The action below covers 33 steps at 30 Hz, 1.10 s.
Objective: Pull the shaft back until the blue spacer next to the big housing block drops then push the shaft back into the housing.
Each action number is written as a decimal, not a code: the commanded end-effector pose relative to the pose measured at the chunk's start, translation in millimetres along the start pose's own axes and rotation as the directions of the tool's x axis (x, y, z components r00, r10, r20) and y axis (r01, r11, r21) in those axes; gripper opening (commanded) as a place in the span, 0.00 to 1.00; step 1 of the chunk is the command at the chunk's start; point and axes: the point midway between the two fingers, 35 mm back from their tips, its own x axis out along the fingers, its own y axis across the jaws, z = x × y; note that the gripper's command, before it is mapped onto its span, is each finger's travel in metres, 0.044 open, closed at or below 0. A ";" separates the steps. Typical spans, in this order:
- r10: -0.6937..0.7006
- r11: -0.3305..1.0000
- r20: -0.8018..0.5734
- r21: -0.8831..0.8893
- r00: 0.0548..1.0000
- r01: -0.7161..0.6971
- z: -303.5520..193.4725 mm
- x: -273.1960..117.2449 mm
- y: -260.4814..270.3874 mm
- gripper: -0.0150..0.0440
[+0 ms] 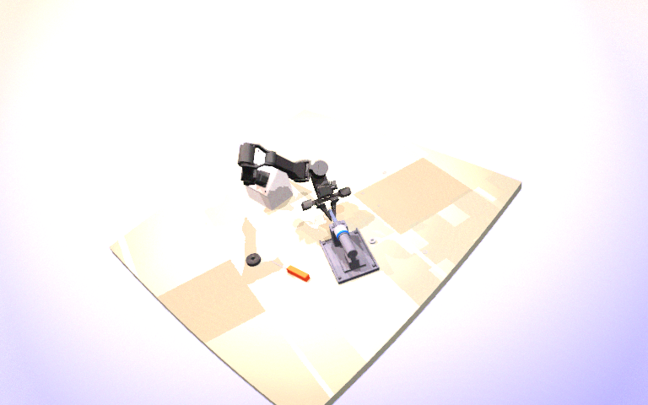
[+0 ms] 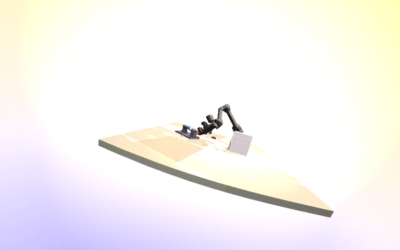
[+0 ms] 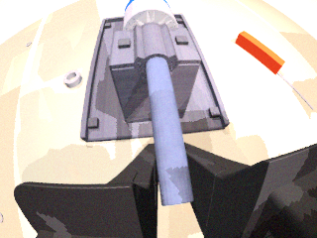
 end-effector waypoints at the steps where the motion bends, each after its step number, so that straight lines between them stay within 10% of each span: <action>1: -0.002 1.000 0.000 0.000 1.000 0.002 -0.8 -0.7 -0.2 0.25; 33: -0.002 1.000 0.000 0.000 1.000 0.002 -3.1 -3.0 -0.1 0.25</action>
